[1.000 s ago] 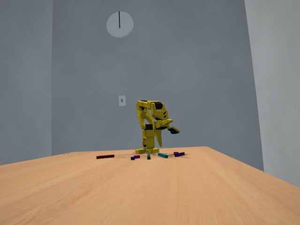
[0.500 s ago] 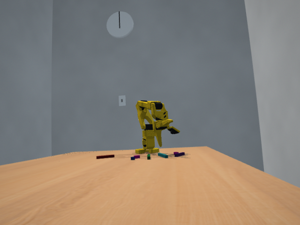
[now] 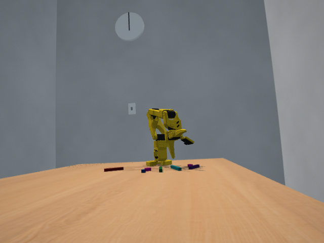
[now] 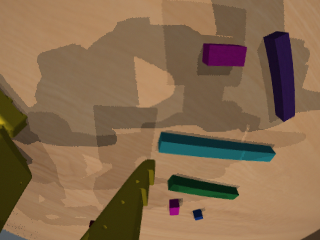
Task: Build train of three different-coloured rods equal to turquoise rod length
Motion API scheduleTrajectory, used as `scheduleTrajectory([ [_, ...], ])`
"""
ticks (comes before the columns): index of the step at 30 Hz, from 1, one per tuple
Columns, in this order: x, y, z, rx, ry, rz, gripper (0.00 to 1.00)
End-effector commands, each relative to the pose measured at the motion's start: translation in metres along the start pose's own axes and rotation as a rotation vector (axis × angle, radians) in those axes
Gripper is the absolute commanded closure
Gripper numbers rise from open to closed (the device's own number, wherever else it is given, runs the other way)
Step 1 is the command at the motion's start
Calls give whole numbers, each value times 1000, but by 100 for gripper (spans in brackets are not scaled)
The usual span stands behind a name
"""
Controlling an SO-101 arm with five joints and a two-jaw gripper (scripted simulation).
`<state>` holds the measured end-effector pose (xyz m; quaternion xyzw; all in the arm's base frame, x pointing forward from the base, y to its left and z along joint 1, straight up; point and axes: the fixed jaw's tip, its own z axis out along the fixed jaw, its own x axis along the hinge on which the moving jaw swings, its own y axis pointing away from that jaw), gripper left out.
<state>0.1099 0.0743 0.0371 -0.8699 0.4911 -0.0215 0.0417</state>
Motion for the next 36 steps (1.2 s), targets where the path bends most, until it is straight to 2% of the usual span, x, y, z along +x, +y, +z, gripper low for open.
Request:
scheduleTrajectory([
  [1,-1,-12,-8,78,-5,-9,0],
  [10,-1,-20,-13,123,-7,-19,0],
  [11,0,-7,-4,42,-3,-11,0],
  [27,-1,-15,-13,94,-7,9,0],
  [28,0,-5,-4,32,-3,1,0],
  [36,-1,-13,-9,84,-5,-11,0],
])
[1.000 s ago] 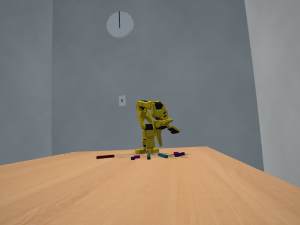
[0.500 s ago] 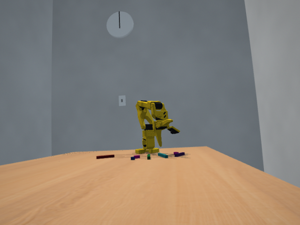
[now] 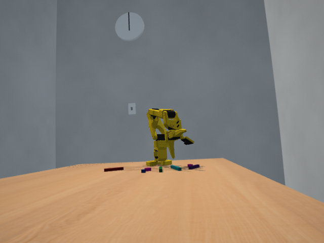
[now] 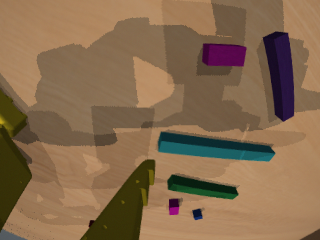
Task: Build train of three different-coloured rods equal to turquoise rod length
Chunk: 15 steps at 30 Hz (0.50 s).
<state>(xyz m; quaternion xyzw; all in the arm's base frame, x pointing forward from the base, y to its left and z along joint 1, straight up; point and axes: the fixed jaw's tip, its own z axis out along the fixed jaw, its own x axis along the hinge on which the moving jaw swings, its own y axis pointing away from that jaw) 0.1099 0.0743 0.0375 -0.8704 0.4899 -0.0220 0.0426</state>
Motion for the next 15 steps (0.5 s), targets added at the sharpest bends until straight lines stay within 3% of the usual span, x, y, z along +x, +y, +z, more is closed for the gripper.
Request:
scheduleTrajectory([
  [1,-1,-14,-9,89,-5,-9,0],
  [8,-1,-19,-13,121,-6,-16,0],
  [9,0,-6,-4,40,-3,-8,0],
  [15,-1,-10,-8,63,-5,0,0],
])
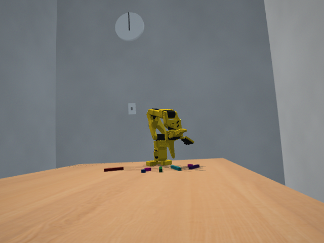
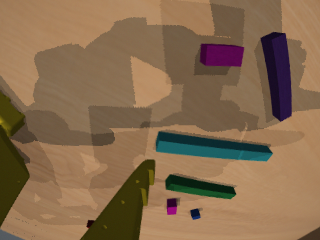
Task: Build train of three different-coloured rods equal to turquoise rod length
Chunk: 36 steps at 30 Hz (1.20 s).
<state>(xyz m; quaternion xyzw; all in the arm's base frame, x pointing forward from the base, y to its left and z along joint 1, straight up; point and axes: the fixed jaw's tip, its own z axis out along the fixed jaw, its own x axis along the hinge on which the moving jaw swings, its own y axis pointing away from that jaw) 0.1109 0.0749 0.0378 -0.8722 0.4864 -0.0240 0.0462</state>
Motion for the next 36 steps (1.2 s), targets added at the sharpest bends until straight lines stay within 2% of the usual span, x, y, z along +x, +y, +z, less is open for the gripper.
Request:
scheduleTrajectory([
  [1,-1,-9,-8,58,-4,9,0],
  [10,-1,-14,-13,84,-6,19,0],
  [11,0,-3,-4,22,-2,11,0],
  [27,-1,-18,-13,113,-6,-9,0],
  [28,0,-5,-4,35,-3,-1,0],
  [36,-1,-14,-9,86,-5,11,0],
])
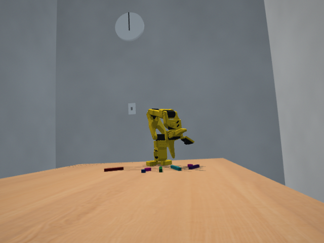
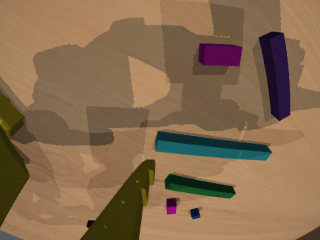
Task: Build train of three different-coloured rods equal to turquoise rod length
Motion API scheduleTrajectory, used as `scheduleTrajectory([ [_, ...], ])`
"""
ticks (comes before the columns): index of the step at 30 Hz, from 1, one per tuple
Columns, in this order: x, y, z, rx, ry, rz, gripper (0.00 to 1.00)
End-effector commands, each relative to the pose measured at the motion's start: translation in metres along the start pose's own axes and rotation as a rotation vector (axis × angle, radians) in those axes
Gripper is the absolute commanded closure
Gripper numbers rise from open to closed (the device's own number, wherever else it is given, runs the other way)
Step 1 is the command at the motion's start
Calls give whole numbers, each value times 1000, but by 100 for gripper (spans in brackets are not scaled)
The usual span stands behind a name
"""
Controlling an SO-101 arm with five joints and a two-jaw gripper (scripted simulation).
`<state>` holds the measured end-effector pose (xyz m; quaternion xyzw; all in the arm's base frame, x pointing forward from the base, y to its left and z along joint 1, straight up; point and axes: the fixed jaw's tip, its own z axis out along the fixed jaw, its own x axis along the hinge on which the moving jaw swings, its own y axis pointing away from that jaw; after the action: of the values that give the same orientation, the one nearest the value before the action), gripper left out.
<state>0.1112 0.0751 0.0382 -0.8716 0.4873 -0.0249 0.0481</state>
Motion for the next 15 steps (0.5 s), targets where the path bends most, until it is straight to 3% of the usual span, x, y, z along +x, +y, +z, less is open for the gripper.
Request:
scheduleTrajectory([
  [1,-1,-14,-9,88,-6,10,0],
  [8,-1,-19,-13,120,-8,17,0],
  [9,-1,-6,-4,39,-3,9,0],
  [15,-1,-10,-8,61,-4,0,0],
])
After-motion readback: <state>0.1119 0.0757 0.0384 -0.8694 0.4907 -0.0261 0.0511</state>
